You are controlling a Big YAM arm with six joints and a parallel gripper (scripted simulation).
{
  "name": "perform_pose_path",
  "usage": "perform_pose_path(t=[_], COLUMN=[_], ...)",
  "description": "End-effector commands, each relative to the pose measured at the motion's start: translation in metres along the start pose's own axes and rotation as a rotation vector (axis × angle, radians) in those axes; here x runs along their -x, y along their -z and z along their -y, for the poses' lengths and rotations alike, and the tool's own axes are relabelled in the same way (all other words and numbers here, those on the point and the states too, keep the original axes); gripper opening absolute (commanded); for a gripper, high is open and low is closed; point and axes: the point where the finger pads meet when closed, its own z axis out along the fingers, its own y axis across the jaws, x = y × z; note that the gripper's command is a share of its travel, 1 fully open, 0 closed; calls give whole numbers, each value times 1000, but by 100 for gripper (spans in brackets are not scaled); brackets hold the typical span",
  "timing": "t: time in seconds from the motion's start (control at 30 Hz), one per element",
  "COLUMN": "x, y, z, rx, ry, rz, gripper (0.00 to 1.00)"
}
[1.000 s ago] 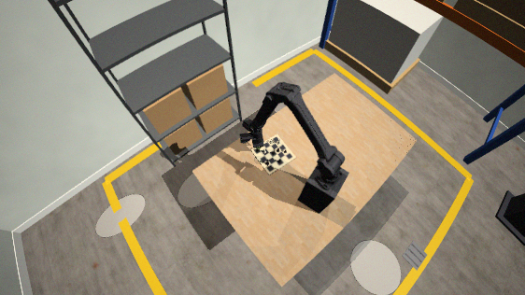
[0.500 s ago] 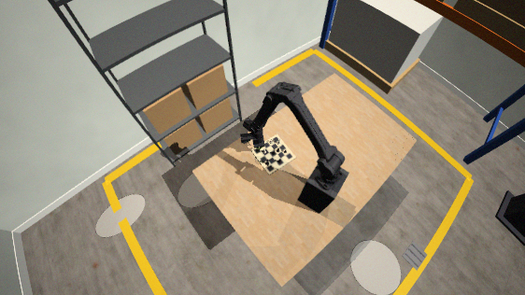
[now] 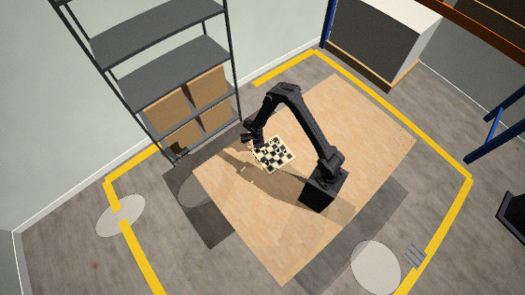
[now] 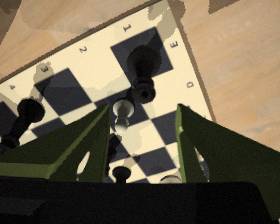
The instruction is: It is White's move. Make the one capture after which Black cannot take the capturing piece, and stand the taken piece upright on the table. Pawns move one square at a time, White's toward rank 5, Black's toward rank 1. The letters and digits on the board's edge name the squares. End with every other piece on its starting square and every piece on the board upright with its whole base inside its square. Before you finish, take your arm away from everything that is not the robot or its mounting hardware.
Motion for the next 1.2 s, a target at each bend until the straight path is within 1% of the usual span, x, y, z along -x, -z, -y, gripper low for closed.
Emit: perform_pose_path(t=[0.0, 1.17], x=[8, 12], y=[13, 13], z=[13, 16], rx=[-34, -34], ry=[9, 9], rz=[27, 27], gripper=[40, 40])
